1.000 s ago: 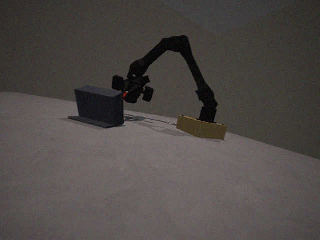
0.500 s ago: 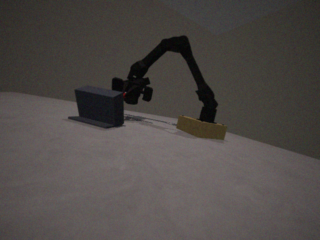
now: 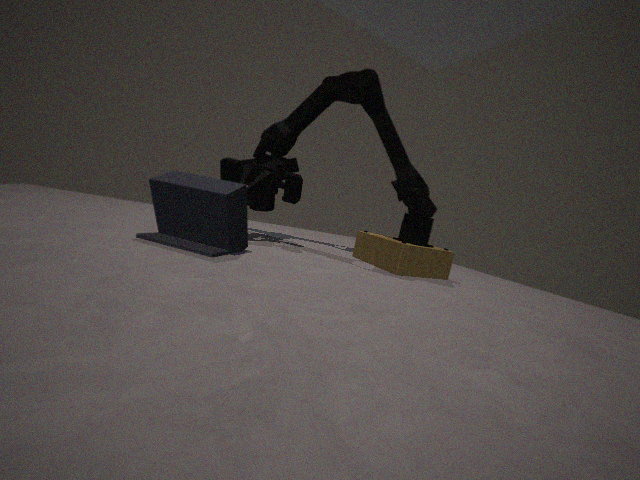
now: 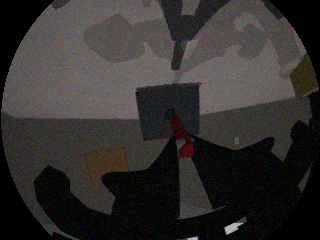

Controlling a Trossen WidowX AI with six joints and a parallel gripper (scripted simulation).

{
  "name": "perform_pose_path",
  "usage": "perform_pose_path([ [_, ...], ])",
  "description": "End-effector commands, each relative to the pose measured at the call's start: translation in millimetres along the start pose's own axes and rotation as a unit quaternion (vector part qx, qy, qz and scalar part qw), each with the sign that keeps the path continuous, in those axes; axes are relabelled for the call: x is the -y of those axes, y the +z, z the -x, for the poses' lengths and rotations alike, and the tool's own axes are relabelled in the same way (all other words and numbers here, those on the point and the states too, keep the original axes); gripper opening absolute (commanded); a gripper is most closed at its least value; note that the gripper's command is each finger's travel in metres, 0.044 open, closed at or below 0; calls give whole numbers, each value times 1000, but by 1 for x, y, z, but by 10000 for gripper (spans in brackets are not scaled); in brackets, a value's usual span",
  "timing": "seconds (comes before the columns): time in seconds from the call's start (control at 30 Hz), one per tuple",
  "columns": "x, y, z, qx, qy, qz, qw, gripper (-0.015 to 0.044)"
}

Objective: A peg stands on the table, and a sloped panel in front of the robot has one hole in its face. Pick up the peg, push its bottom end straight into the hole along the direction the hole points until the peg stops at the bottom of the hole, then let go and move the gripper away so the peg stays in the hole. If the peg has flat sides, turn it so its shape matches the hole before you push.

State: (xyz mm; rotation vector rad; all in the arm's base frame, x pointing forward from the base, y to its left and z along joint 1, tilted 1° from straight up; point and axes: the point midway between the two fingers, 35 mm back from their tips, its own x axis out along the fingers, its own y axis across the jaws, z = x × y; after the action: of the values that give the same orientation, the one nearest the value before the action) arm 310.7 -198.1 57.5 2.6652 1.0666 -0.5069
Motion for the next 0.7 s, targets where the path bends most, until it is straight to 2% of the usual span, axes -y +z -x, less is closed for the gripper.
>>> perform_pose_path([
  [0.0,0,0,-4,-5,3,-10,1000,0],
  [0.67,0,-1,-14,-19,16,-32,999,0],
])
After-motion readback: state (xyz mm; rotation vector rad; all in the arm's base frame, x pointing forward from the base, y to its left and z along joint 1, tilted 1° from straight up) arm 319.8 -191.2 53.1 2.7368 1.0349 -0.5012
